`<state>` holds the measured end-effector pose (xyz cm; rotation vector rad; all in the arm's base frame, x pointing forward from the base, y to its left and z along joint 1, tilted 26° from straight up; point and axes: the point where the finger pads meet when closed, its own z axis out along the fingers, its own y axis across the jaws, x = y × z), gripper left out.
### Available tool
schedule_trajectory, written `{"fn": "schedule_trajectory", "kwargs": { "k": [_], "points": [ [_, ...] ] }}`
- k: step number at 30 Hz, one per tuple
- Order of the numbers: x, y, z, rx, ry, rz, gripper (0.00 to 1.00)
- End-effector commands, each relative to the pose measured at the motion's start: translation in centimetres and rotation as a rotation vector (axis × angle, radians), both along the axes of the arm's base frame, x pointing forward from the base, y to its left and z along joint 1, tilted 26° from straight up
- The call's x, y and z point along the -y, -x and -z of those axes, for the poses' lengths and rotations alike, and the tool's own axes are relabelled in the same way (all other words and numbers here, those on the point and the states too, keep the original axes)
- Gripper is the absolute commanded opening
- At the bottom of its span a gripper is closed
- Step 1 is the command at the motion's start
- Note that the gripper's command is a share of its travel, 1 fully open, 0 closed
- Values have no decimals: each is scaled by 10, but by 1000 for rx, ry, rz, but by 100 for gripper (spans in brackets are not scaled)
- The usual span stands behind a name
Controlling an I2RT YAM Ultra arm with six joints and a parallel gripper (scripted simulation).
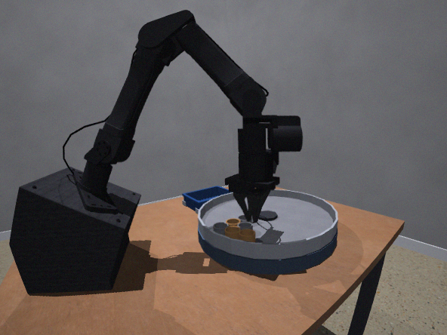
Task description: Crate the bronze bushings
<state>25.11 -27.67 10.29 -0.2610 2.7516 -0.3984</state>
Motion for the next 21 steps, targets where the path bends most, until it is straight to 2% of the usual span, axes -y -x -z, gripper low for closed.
{"fn": "schedule_trajectory", "kwargs": {
  "k": [1,8,21],
  "points": [
    [4,-7,-20,40,33,-9,15],
    [4,-5,-12,23,11,-8,15],
    [4,-6,-12,24,12,-8,15]
  ]
}}
